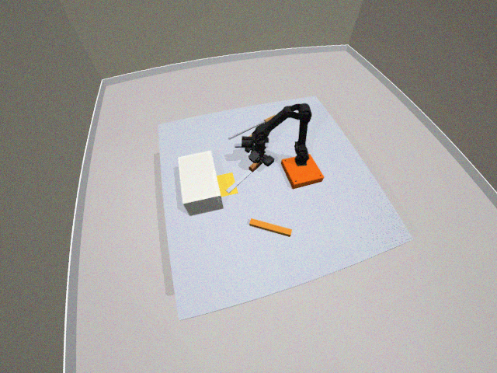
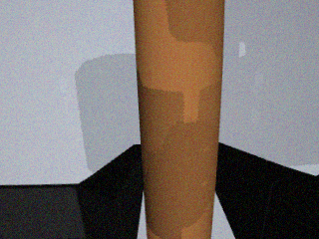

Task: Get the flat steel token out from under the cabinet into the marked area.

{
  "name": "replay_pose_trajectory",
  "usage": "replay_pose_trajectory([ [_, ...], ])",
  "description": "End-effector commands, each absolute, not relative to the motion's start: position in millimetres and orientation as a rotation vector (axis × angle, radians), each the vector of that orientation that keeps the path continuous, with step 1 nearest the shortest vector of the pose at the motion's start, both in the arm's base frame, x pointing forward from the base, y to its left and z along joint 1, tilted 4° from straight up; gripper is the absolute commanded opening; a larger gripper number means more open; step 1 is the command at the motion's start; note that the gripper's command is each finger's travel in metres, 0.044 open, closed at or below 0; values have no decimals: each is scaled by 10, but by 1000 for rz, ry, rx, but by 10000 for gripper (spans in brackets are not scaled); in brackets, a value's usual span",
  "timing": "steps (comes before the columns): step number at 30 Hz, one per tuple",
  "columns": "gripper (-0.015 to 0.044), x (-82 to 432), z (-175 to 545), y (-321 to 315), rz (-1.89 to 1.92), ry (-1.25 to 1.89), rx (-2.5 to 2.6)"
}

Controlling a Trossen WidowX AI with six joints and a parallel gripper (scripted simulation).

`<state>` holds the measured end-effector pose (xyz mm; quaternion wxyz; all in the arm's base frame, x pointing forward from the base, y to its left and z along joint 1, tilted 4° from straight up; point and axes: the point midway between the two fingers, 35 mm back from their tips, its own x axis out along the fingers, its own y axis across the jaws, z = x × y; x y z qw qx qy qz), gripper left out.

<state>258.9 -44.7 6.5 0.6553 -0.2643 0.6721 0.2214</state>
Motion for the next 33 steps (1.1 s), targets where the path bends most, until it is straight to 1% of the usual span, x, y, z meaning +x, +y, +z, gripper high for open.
replay_pose_trajectory([
  [1, 0, 2608, 84, -511, 493, 1521, -601],
  [33, 0, 2599, 109, -850, 491, 1523, -604],
])
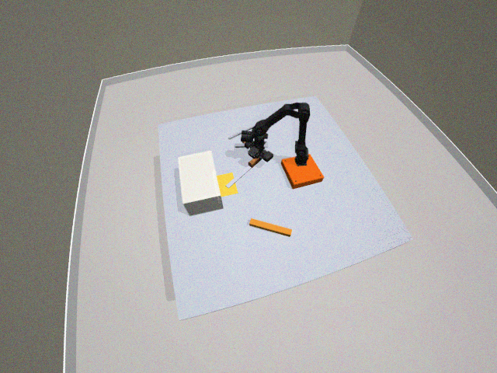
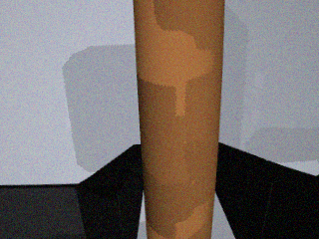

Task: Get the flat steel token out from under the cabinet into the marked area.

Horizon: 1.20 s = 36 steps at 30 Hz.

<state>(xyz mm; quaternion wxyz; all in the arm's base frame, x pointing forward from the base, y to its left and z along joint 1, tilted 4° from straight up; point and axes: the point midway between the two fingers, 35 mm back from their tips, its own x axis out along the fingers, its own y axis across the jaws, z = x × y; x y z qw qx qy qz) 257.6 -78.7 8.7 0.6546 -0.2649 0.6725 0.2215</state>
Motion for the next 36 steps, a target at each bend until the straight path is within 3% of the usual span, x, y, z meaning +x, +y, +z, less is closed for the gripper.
replay_pose_trajectory([
  [1, 0, 2598, 110, -861, 491, 1523, -604],
  [36, 0, 2589, 140, -1232, 488, 1524, -607],
])
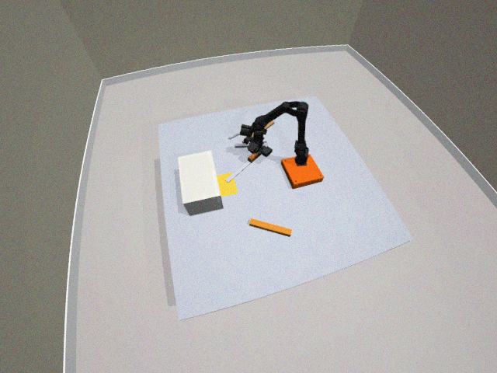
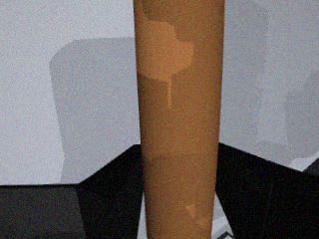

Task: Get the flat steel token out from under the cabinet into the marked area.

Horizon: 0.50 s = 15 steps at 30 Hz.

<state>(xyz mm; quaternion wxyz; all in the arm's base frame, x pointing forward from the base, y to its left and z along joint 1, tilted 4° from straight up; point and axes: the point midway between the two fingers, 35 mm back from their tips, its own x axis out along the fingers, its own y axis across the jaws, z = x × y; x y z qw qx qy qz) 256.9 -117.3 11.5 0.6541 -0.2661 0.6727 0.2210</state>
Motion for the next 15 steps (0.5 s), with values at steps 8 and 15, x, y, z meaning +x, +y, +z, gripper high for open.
replay_pose_trajectory([
  [8, 0, 2602, 149, -1329, 488, 1524, -607],
  [15, 0, 2604, 151, -1351, 487, 1524, -608],
])
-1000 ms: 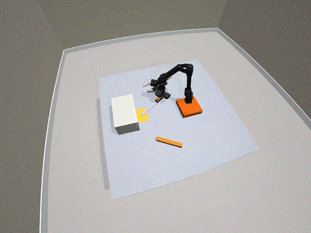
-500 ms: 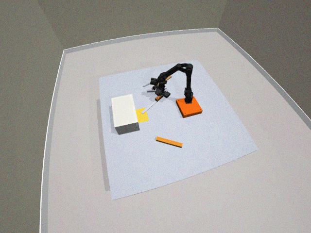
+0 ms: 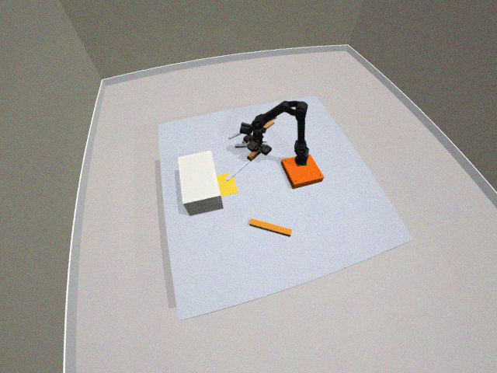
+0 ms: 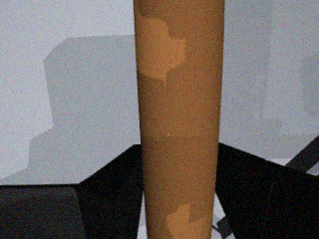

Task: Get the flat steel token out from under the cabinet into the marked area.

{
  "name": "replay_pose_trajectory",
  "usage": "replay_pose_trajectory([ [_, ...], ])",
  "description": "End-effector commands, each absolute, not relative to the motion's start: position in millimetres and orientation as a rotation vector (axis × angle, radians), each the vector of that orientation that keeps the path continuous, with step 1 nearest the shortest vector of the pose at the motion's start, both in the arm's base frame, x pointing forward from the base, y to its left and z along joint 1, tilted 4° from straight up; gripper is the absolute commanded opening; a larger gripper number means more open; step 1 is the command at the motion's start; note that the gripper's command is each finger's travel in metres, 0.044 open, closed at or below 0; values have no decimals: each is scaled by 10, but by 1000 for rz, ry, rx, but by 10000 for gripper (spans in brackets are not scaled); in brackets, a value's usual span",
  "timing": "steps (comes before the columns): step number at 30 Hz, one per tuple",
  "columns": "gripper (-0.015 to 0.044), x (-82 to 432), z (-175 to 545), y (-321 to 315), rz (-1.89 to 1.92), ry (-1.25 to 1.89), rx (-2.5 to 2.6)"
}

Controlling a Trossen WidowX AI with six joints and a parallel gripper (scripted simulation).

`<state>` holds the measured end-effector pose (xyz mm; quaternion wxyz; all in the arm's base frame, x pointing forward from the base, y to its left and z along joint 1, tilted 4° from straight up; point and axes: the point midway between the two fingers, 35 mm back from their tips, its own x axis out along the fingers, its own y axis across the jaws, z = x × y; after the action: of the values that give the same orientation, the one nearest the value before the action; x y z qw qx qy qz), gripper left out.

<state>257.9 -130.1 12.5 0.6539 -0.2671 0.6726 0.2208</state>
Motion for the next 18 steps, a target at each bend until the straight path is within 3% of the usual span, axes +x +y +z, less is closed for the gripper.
replay_pose_trajectory([
  [1, 0, 2607, 152, -1361, 487, 1524, -608],
  [18, 0, 2638, 161, -1467, 466, 1529, -588],
])
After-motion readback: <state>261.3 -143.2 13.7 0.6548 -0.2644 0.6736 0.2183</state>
